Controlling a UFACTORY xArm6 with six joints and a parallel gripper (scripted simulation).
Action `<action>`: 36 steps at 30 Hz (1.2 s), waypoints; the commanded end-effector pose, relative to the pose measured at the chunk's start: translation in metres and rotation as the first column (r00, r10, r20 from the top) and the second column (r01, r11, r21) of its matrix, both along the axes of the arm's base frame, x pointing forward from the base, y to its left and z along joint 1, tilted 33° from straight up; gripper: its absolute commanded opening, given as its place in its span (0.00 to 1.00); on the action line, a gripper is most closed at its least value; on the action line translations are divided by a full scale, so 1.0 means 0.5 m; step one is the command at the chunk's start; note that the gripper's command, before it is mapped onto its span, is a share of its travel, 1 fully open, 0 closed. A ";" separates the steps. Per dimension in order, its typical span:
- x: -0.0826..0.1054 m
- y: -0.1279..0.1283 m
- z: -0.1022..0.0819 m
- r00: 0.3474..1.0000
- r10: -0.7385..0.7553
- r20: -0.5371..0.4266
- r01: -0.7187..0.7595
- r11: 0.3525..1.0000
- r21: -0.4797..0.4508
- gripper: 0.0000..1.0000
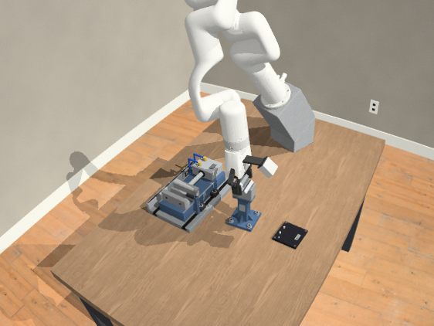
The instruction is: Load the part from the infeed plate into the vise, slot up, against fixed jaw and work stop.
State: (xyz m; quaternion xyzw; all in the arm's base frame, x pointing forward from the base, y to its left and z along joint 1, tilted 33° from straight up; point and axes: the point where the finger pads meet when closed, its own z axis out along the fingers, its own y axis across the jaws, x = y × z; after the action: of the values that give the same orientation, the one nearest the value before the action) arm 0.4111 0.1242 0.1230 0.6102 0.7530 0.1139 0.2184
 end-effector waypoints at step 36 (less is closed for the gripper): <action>-0.002 0.017 -0.007 0.946 -0.218 0.241 0.308 0.837 -0.452 0.89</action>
State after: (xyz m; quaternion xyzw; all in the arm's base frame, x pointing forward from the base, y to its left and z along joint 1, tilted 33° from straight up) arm 0.4091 0.1312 0.1197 0.6217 0.6582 -0.0339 0.4232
